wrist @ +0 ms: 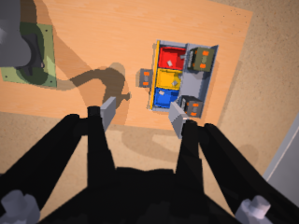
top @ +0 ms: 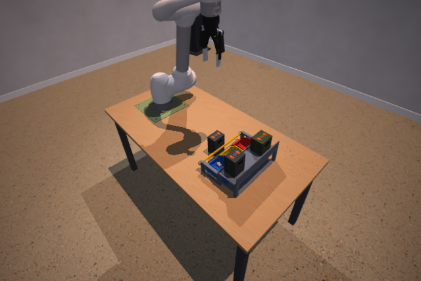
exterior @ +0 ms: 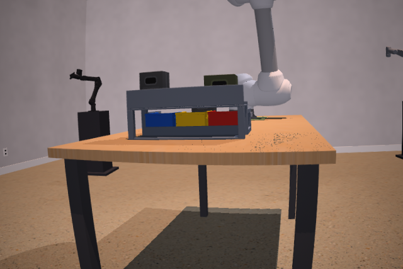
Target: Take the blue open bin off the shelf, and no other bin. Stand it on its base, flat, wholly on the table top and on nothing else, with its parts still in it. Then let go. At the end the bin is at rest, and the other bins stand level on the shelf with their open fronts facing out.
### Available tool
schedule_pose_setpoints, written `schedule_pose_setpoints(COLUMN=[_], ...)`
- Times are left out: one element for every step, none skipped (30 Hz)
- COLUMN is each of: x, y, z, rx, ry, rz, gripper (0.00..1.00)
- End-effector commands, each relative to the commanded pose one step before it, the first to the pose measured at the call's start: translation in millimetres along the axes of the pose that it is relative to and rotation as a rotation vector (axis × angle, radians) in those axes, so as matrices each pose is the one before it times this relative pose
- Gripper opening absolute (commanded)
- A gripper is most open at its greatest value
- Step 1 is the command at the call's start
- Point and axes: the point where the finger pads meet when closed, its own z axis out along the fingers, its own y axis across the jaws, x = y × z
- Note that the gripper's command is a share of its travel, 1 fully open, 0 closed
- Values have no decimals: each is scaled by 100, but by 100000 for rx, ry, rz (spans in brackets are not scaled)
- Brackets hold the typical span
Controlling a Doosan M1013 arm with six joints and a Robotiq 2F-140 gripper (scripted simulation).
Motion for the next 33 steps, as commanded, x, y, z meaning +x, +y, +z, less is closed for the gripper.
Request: schedule_pose_setpoints(x=[62,33,33,33,0,0,0,0,0,0,0,0,0,0,0,0,17,19,19,19,19,0,0,0,0,0,0,0,0,0,0,0,0], y=[311,158,158,158,0,0,0,0,0,0,0,0,0,0,0,0,82,84,84,84,84,0,0,0,0,0,0,0,0,0,0,0,0], z=[-13,-5,-5,-5,0,0,0,0,0,0,0,0,0,0,0,0,0,1,1,1,1,0,0,0,0,0,0,0,0,0,0,0,0], rx=[-22,-5,-5,-5,0,0,0,0,0,0,0,0,0,0,0,0,-2,0,0,0,0,0,0,0,0,0,0,0,0,0,0,0,0], ry=[20,-1,-1,-1,0,0,0,0,0,0,0,0,0,0,0,0,0,0,0,0,0,0,0,0,0,0,0,0,0,0,0,0,0], rz=[8,4,4,4,0,0,0,0,0,0,0,0,0,0,0,0,2,0,0,0,0,0,0,0,0,0,0,0,0,0,0,0,0], gripper=[57,57,57,57,57,57,57,57,57,57,57,57,57,57,57,57,57,57,57,57,57,57,57,57,57,57,57,57,57,57,57,57,57])
